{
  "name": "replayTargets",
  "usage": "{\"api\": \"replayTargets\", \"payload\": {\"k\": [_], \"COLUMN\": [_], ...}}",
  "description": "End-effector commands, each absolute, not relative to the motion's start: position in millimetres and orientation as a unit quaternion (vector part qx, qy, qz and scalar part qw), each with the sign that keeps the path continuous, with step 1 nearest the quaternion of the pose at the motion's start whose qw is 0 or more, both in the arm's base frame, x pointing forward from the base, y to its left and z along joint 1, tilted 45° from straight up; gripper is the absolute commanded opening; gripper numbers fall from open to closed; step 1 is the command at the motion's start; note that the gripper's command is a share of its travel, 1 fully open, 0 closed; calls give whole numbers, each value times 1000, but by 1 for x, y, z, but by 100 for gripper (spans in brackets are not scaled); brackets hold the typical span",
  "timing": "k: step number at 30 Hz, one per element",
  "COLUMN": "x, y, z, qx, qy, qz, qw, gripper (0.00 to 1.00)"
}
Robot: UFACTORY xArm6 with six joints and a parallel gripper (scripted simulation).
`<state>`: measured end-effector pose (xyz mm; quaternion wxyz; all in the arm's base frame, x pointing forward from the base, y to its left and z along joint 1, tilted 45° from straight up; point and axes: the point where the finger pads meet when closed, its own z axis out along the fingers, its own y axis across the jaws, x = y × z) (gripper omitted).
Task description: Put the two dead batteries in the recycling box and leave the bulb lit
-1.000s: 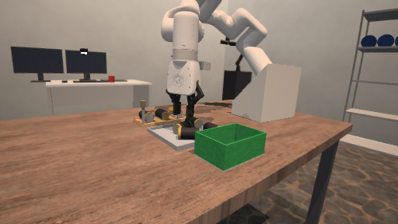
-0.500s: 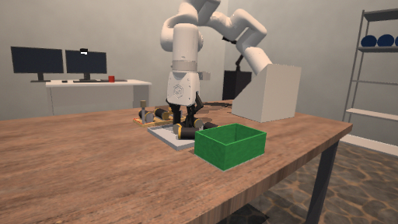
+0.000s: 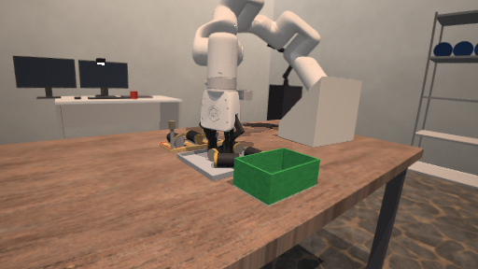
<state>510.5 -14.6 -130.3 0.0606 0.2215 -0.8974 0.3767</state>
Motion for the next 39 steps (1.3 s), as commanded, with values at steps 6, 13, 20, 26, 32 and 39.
{"api": "replayTargets", "payload": {"k": [6,13,20,26,32,39], "x": [512,512,512,512,512,511], "y": [-13,-13,-13,-13,-13,-3], "z": [-129,-129,-129,-129,-129,-119], "qx": [222,222,222,222,222,222], "qy": [-898,-898,-898,-898,-898,-898], "qz": [377,377,377,377,377,377], "qw": [59,59,59,59,59,59], "gripper": [28,28,28,28,28,28]}}
